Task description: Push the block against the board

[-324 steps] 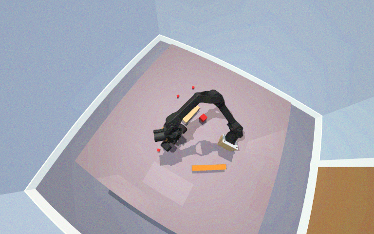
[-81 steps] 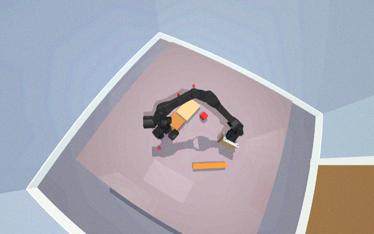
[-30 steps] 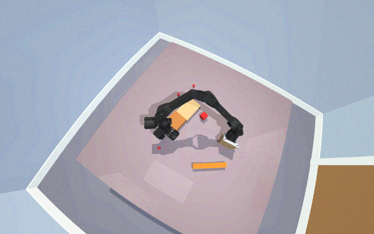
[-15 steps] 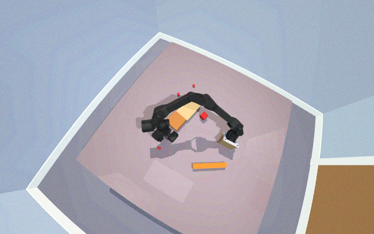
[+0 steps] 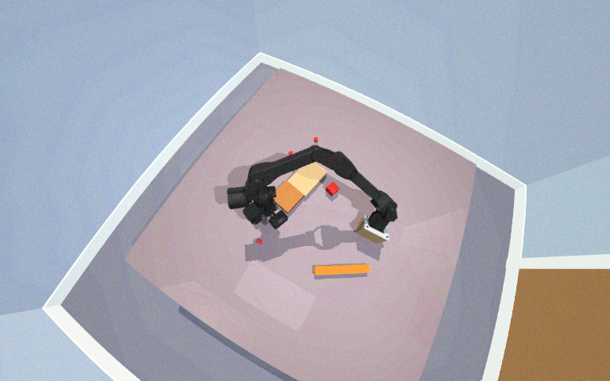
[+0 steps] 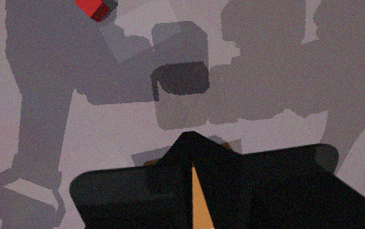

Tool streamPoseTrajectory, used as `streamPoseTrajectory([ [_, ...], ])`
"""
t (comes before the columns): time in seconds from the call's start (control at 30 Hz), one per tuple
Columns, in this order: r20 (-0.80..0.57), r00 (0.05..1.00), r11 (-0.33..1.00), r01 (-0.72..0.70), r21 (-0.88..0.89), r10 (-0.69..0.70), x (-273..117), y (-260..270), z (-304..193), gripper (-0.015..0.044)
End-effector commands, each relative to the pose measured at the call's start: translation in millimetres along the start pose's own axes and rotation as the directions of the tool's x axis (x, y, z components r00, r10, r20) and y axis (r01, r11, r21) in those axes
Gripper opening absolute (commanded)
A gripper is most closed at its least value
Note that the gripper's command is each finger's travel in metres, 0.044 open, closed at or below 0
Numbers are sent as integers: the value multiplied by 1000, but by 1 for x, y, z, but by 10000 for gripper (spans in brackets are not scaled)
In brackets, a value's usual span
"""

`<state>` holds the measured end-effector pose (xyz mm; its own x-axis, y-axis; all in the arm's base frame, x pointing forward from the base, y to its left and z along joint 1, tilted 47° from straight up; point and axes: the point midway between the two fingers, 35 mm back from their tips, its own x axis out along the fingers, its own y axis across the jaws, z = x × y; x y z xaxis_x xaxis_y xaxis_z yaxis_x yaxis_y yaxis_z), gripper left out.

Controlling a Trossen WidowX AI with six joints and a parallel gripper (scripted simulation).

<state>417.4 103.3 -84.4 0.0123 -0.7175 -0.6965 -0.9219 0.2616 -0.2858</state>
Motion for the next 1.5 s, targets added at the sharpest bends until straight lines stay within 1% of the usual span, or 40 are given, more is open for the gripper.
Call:
streamPoseTrajectory([
  [0.0, 6, 1000, 991, 8, 134, -9, -5, -13, -10, 0],
  [0.2, 6, 1000, 943, 5, 333, -7, -5, -28, -25, 0],
  [0.4, 4, 1000, 855, 3, 519, -6, -6, -43, -40, 0],
  [0.63, 1, 1000, 706, 3, 708, -5, -5, -59, -59, 0],
  [0.87, -3, 1000, 517, 4, 856, -4, -5, -74, -79, 0],
  [1.07, -7, 1000, 352, 7, 936, -3, -4, -85, -95, 0],
  [1.27, -7, 1000, 347, 8, 938, -3, -2, -86, -96, 0],
  [1.3, -7, 1000, 347, 7, 938, -3, 5, -86, -95, 0],
  [1.4, -8, 1000, 347, 9, 938, -4, 42, -87, -96, 0],
  [1.47, -9, 1000, 347, 10, 938, -5, 51, -86, -96, 0],
])
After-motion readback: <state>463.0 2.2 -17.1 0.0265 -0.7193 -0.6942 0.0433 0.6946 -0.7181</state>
